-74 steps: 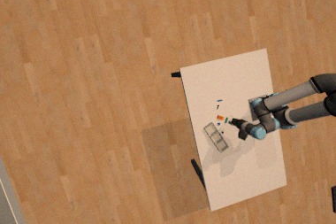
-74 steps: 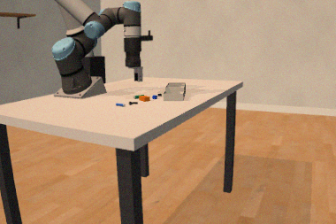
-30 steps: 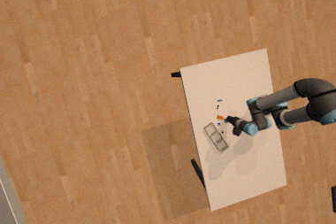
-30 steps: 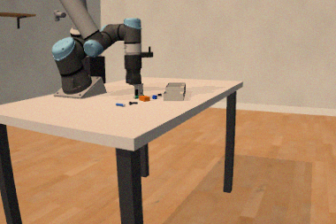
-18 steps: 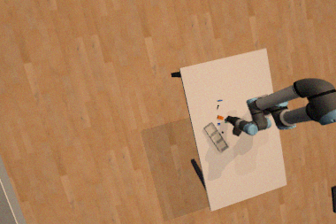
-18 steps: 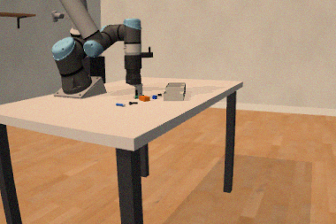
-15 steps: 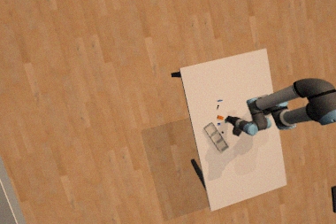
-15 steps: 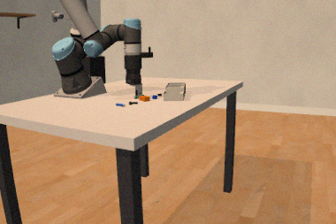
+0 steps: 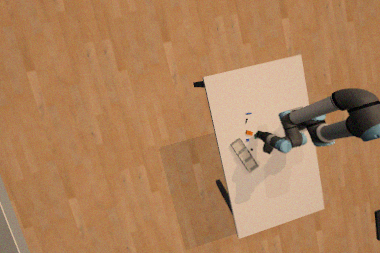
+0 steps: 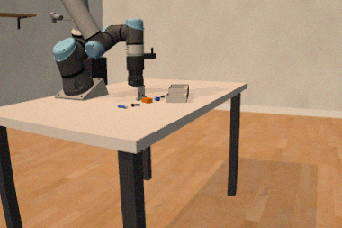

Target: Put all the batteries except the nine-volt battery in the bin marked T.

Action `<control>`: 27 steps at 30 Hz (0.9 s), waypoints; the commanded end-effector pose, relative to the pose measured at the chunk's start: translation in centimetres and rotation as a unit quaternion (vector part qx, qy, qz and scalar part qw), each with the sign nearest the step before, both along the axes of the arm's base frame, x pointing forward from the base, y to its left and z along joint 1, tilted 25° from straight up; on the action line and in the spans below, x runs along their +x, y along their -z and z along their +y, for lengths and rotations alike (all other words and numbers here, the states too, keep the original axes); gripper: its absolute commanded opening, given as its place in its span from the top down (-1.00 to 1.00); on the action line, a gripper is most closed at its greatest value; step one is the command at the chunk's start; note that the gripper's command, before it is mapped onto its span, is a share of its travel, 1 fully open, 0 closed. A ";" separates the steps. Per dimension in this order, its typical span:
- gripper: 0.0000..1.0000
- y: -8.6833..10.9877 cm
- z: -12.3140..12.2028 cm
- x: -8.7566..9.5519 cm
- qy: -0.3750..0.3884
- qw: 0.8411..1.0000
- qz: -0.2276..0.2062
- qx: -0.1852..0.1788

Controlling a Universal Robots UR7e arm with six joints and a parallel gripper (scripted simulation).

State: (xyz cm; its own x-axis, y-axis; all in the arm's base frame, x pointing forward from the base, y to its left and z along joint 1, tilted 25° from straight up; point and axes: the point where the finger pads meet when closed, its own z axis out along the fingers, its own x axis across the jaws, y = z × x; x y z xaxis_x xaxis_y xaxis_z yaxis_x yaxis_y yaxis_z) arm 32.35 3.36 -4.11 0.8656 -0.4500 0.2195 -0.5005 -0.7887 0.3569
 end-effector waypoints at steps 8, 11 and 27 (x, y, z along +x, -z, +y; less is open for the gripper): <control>0.39 0.0 0.0 0.0 0.000 1.000 -0.001 0.000; 0.39 -0.3 0.1 0.0 0.000 1.000 -0.001 0.000; 0.39 -4.6 2.1 0.0 0.000 1.000 -0.001 0.000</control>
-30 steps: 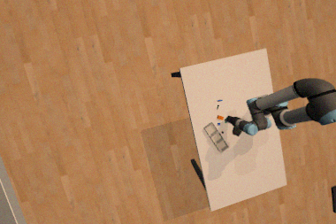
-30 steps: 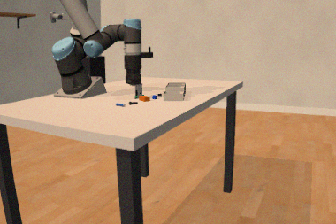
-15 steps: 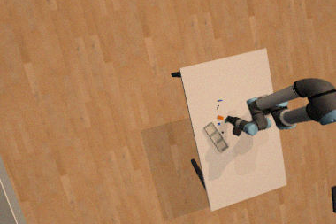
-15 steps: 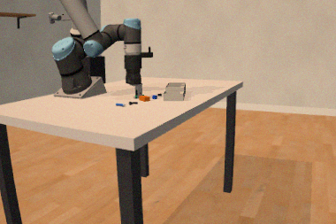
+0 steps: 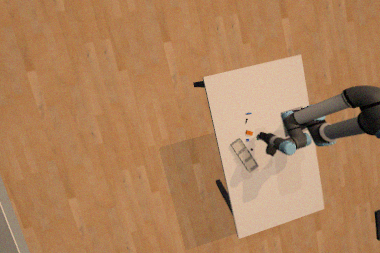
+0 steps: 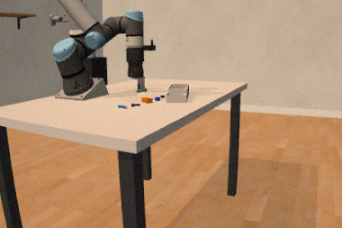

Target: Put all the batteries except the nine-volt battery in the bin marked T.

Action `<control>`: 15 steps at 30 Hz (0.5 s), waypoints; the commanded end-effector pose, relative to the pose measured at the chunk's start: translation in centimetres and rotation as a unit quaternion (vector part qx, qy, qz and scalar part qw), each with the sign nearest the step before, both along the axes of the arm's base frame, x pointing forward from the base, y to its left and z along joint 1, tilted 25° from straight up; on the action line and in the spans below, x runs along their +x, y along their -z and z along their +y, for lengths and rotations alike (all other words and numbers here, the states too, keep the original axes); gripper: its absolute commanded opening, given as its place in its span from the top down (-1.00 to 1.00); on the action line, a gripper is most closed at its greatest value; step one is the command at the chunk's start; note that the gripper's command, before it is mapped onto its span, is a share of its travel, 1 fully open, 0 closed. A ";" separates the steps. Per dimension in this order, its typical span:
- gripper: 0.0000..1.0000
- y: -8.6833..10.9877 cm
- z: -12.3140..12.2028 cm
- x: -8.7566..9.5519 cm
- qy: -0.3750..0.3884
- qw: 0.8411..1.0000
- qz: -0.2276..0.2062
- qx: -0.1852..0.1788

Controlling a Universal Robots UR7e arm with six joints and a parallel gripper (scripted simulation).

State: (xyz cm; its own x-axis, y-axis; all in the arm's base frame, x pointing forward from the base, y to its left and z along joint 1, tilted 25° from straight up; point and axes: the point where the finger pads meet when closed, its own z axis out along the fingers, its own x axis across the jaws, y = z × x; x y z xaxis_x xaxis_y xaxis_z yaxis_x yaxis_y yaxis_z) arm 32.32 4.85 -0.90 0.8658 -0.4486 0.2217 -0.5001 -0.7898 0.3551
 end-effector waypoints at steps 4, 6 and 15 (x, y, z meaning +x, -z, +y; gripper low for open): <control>0.39 -2.3 1.0 0.0 0.001 1.000 0.001 0.000; 0.39 -2.3 1.0 0.0 0.001 1.000 0.001 0.000; 0.39 -2.3 1.0 0.0 0.001 1.000 0.001 0.000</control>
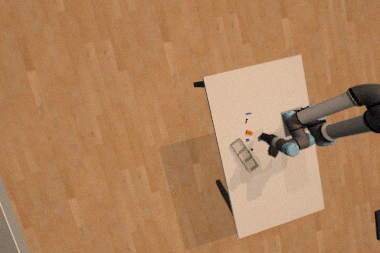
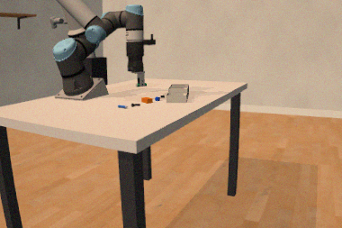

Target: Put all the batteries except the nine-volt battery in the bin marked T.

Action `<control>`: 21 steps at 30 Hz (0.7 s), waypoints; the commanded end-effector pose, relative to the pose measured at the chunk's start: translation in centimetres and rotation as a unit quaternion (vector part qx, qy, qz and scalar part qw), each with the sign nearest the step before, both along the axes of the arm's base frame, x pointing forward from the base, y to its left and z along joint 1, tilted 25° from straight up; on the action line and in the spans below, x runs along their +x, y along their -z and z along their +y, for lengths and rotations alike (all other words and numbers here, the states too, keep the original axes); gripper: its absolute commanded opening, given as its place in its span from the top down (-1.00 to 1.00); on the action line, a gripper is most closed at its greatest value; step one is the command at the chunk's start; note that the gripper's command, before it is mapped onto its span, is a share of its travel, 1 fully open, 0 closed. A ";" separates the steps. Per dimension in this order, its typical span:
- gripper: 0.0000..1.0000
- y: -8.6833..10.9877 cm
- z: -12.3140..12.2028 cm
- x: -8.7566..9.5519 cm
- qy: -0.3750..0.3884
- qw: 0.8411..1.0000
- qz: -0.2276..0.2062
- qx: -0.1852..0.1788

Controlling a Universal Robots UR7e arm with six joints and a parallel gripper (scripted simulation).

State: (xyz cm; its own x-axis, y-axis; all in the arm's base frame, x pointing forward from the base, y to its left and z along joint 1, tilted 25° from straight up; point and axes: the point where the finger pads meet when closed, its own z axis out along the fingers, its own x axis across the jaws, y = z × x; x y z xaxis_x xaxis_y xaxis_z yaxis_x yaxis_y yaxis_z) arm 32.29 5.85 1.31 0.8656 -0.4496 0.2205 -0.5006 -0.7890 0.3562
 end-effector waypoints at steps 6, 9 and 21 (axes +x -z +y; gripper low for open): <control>0.39 -0.6 0.3 0.0 0.000 1.000 0.000 0.000; 0.39 -0.6 0.3 0.0 0.000 1.000 0.000 0.000; 0.39 1.2 4.5 4.7 0.000 1.000 0.000 0.000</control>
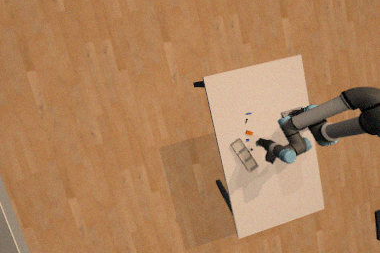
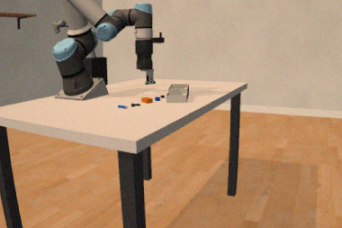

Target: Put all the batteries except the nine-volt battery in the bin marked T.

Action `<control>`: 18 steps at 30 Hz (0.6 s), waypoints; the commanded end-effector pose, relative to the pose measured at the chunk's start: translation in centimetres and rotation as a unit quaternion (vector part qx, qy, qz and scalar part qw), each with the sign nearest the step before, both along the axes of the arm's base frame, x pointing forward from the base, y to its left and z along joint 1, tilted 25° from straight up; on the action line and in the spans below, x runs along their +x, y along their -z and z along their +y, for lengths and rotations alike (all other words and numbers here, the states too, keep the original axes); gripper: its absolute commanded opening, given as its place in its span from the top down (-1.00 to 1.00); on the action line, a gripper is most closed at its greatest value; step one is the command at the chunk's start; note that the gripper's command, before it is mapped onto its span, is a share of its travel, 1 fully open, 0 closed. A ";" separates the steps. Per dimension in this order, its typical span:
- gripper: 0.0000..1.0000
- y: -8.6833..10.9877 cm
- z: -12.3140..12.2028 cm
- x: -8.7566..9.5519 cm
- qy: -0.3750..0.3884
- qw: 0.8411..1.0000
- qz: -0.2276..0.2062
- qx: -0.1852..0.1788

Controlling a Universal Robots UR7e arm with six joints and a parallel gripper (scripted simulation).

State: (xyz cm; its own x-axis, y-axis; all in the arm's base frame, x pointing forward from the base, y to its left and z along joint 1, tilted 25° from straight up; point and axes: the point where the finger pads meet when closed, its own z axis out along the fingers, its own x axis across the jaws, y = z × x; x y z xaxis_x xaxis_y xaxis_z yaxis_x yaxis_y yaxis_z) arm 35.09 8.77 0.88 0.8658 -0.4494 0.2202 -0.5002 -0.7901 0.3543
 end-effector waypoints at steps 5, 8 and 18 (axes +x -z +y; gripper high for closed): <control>0.39 1.3 2.6 3.1 0.000 1.000 0.000 -0.001; 0.39 1.6 3.4 4.0 -0.045 0.999 0.021 -0.002; 0.39 3.3 7.2 8.3 -0.187 0.979 0.085 -0.004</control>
